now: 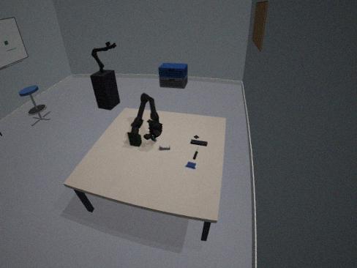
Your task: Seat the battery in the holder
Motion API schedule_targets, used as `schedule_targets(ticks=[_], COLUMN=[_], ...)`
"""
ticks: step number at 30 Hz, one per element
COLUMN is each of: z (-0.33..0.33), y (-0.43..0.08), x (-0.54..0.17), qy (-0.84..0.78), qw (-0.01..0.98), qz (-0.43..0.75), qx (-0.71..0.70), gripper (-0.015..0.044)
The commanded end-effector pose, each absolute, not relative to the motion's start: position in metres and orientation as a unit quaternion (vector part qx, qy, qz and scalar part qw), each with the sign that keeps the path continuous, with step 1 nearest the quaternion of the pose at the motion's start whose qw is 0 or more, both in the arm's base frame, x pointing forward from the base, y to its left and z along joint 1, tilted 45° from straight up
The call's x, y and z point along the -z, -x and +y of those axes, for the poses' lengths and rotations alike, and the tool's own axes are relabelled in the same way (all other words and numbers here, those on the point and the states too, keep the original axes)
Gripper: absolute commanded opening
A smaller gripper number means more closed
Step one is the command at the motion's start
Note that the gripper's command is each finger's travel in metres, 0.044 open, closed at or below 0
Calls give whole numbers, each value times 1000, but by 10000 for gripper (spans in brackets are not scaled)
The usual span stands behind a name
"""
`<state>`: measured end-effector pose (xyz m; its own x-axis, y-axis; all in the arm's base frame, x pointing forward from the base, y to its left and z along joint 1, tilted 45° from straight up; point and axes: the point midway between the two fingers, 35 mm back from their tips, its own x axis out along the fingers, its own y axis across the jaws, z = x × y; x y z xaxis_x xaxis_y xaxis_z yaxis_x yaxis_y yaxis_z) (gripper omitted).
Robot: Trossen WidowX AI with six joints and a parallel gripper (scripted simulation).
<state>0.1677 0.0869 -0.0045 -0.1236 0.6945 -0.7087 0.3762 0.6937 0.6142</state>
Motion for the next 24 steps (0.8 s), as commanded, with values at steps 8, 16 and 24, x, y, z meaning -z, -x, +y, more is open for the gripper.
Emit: schedule_targets(ticks=[8,16,24], z=[74,63,54], y=[-223,-266,-296], x=[2,8,16], qy=[-269,-183,-117], qw=[608,639,654], qz=[701,658,617], qx=[-260,-354,-422], gripper=[74,74,74])
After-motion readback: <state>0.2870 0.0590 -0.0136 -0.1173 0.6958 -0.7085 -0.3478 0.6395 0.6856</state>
